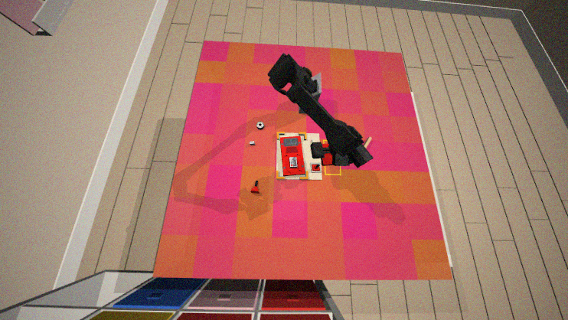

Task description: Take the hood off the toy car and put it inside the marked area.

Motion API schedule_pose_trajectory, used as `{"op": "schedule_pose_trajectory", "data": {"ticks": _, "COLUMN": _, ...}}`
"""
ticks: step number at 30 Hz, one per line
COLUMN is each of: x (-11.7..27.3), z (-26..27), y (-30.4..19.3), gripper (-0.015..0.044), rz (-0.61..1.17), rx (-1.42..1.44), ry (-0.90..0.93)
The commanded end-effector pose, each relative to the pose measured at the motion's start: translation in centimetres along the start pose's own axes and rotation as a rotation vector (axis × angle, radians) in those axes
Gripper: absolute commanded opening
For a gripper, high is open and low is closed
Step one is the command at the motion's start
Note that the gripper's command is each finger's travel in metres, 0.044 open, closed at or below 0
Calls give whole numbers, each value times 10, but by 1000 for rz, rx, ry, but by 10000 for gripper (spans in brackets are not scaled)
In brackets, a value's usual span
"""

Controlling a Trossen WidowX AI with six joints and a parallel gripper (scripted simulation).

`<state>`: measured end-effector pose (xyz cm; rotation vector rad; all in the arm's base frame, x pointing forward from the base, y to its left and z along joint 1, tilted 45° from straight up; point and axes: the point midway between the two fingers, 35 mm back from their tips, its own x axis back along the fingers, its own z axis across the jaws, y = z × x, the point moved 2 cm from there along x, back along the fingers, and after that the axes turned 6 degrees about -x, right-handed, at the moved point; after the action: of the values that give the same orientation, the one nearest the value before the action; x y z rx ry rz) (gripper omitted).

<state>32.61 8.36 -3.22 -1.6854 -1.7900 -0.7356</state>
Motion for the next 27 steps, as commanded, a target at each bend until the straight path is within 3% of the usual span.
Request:
{"op": "schedule_pose_trajectory", "data": {"ticks": 1, "x": 0, "z": 24, "y": -6, "gripper": 0, "rz": 0, "rx": -9, "ry": 2}}
{"op": "schedule_pose_trajectory", "data": {"ticks": 8, "x": -1, "z": 55, "y": -21, "gripper": 0, "rz": -2, "rx": -25, "ry": -6}}
{"op": "schedule_pose_trajectory", "data": {"ticks": 27, "x": -12, "z": 57, "y": -20, "gripper": 0, "rz": -2, "rx": -25, "ry": -6}}
